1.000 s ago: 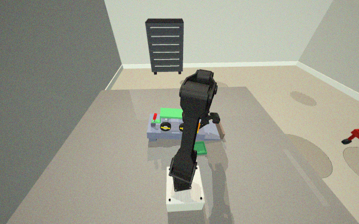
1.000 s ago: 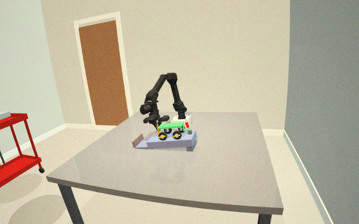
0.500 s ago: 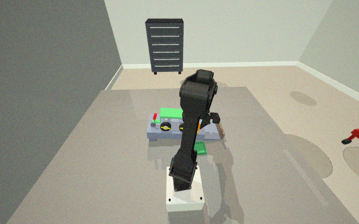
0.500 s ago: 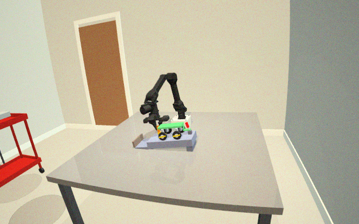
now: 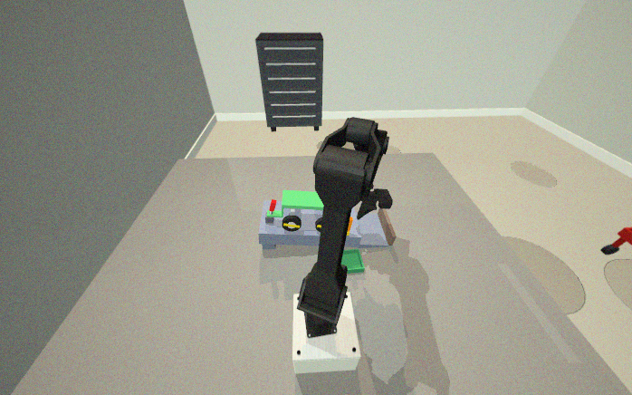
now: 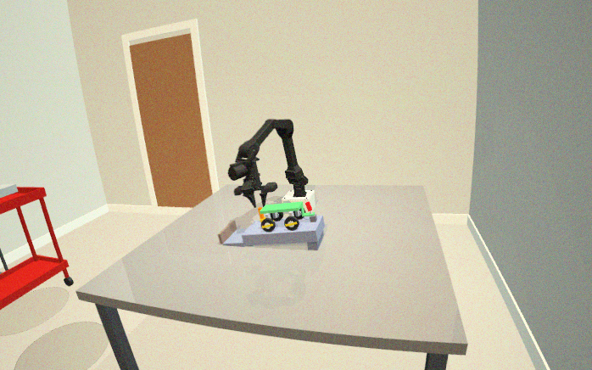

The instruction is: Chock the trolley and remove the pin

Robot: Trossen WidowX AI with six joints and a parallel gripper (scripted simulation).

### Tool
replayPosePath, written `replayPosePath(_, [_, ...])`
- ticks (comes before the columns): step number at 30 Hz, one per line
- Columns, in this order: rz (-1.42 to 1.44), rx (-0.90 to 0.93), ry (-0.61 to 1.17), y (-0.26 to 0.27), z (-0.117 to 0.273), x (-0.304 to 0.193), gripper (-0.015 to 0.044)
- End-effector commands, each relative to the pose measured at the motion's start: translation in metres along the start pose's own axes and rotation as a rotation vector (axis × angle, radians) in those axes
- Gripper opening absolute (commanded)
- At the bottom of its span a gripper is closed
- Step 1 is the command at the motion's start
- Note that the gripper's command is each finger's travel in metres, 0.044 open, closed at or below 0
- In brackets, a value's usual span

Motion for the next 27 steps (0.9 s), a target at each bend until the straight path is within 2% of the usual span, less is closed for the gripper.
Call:
replayPosePath(1, [0.005,0.004,-0.004,0.000,0.014,0.001,0.0190])
replayPosePath(4, [0.005,0.004,-0.004,0.001,0.022,0.001,0.0190])
replayPosePath(8, [0.000,0.000,0.000,0.000,0.014,0.000,0.0295])
replayPosePath(12, [-0.085,-0.003,-0.037,0.002,0.021,0.006,0.0190])
replayPosePath(27, [-0.556,0.067,-0.077,0.051,0.034,0.046,0.0190])
Point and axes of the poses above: the point midway between the two fingers, 35 mm back from their tips, its own z axis back along the fingers, its own y axis across the jaws, x = y × z, the point moved 2 cm from there along z, back along the fingers, and after that the axes turned 14 degrees about z, right-handed, at the moved point
